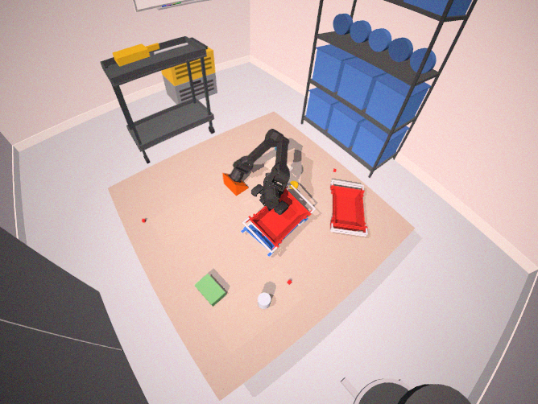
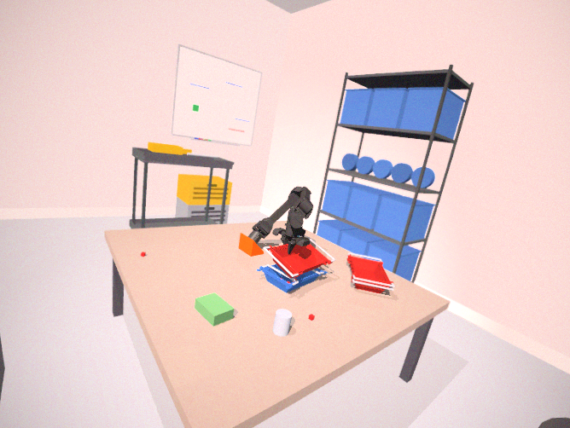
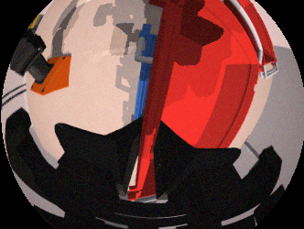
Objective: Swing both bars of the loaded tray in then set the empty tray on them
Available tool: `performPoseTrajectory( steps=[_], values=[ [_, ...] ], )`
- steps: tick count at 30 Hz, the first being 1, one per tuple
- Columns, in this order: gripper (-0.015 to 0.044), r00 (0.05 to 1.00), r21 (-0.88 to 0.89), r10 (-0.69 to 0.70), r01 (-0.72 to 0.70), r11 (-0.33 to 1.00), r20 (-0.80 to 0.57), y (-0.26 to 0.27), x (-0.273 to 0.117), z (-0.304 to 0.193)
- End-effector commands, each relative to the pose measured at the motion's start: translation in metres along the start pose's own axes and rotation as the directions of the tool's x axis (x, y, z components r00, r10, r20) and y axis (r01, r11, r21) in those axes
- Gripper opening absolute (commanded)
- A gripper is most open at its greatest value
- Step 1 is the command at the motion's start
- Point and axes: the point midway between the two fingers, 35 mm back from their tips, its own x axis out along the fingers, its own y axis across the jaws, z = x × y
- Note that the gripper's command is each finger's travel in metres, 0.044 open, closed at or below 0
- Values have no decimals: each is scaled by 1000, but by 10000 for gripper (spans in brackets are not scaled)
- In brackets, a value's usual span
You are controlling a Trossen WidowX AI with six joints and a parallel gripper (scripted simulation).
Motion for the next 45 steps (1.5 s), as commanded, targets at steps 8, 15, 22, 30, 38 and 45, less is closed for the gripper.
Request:
performPoseTrajectory(
  steps=[8, 15, 22, 30, 38, 45],
  values=[
    [0, 1000, 10, 28, -28, 1000, -3, 8, 12, -4],
    [0, 1000, 10, 28, -28, 1000, -3, 8, 12, -4],
    [0, 1000, 10, 28, -28, 1000, -3, 8, 12, -4],
    [0, 1000, 10, 28, -28, 1000, -3, 8, 12, -4],
    [0, 1000, 10, 28, -28, 1000, -3, 8, 12, -4],
    [0, 1000, 10, 28, -28, 1000, -3, 8, 12, -4]
  ],
)
